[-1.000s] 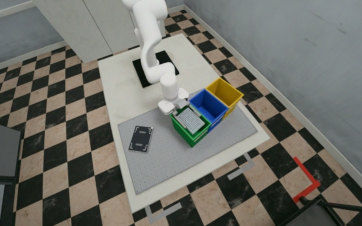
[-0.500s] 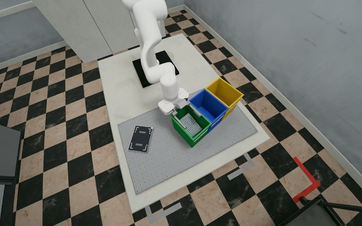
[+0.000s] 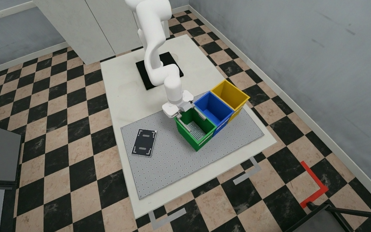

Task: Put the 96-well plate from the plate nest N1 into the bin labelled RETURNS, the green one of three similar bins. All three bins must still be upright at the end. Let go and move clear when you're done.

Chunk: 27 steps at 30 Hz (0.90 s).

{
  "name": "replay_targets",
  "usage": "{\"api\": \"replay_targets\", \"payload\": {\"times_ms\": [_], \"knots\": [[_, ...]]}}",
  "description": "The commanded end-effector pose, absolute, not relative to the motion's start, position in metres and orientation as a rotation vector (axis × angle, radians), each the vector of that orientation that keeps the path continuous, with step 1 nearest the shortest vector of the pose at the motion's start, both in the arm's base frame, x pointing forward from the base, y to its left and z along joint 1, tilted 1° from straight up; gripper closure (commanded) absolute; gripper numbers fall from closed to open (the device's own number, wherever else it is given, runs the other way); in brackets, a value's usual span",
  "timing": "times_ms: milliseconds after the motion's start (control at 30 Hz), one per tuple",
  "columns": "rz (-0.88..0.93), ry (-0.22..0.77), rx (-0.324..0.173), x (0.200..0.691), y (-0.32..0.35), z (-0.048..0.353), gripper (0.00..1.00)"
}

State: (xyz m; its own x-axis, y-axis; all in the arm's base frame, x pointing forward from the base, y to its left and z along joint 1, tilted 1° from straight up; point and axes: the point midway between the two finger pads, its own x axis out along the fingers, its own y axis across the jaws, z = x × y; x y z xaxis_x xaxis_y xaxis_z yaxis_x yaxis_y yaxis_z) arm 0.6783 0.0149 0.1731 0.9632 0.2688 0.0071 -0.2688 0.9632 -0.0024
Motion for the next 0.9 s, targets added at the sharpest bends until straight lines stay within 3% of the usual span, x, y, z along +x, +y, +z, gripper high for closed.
{"api": "replay_targets", "payload": {"times_ms": [0, 867], "knots": [[0.272, -0.015, 0.008, 0.68, 0.015, 0.176, 0.82], [0.272, -0.015, 0.008, 0.679, 0.015, 0.203, 0.82]]}}
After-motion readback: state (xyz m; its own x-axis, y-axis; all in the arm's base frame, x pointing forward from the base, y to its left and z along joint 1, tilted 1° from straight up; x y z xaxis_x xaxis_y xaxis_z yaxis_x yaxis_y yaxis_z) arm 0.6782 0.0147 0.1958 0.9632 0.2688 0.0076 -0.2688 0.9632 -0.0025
